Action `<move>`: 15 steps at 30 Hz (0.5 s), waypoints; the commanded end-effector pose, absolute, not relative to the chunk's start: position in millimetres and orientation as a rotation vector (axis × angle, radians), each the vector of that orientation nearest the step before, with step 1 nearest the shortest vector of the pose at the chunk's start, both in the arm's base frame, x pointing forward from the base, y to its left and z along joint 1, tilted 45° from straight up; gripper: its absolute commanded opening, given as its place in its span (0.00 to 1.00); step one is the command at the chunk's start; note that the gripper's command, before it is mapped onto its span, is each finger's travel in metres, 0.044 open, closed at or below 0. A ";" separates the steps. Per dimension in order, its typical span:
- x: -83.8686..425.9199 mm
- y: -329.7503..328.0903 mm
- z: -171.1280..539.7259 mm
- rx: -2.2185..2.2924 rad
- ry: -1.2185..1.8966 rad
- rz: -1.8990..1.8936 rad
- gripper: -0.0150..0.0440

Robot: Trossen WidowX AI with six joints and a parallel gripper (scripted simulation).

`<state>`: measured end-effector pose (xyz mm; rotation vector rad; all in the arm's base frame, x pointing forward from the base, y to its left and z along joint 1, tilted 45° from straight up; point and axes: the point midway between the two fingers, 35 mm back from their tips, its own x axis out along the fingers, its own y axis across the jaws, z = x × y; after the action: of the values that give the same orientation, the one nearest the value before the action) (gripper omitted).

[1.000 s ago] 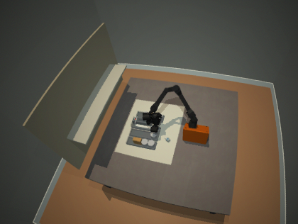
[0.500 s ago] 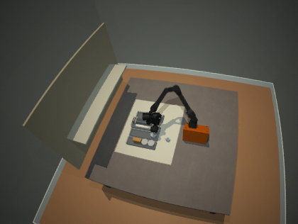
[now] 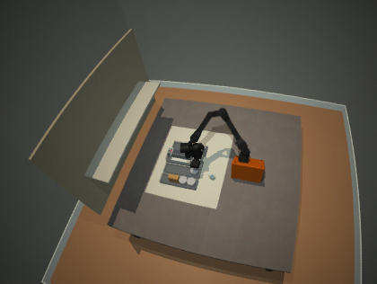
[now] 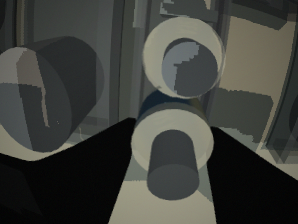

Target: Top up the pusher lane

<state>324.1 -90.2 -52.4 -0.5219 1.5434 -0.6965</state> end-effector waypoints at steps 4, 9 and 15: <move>328.2 -93.4 -52.9 -0.524 1.523 -0.704 0.25; 327.8 -94.7 -54.3 -0.525 1.523 -0.704 0.25; 327.1 -96.2 -55.8 -0.525 1.523 -0.705 0.25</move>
<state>323.4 -94.1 -56.3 -0.5220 1.5423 -0.6968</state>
